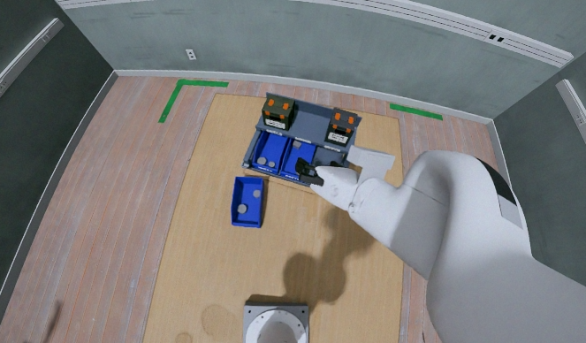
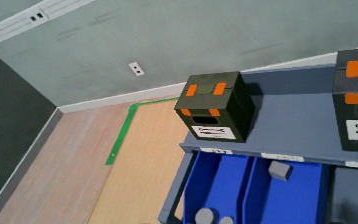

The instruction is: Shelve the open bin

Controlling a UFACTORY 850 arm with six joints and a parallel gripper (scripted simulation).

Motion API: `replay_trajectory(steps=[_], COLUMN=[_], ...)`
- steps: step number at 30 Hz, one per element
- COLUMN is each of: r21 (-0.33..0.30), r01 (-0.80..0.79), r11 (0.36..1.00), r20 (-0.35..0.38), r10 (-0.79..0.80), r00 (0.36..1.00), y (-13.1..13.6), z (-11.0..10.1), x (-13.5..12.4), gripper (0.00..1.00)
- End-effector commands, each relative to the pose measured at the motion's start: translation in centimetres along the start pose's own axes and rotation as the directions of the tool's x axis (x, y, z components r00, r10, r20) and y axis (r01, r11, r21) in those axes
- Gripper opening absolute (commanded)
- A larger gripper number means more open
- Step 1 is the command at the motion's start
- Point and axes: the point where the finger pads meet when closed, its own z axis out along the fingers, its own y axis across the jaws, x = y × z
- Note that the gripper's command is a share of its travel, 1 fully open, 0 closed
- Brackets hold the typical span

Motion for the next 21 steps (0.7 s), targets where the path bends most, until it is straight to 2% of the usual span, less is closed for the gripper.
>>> replay_trajectory(steps=[1, 21], r21=[0.0, 0.0], r01=[0.001, 0.001], r11=[1.0, 1.0], r20=[-0.002, -0.001], r10=[-0.001, -0.001], r00=[1.0, 1.0], y=[-0.03, 0.28], z=[-0.06, 0.33], x=[0.07, 0.68], gripper=[1.0, 1.0])
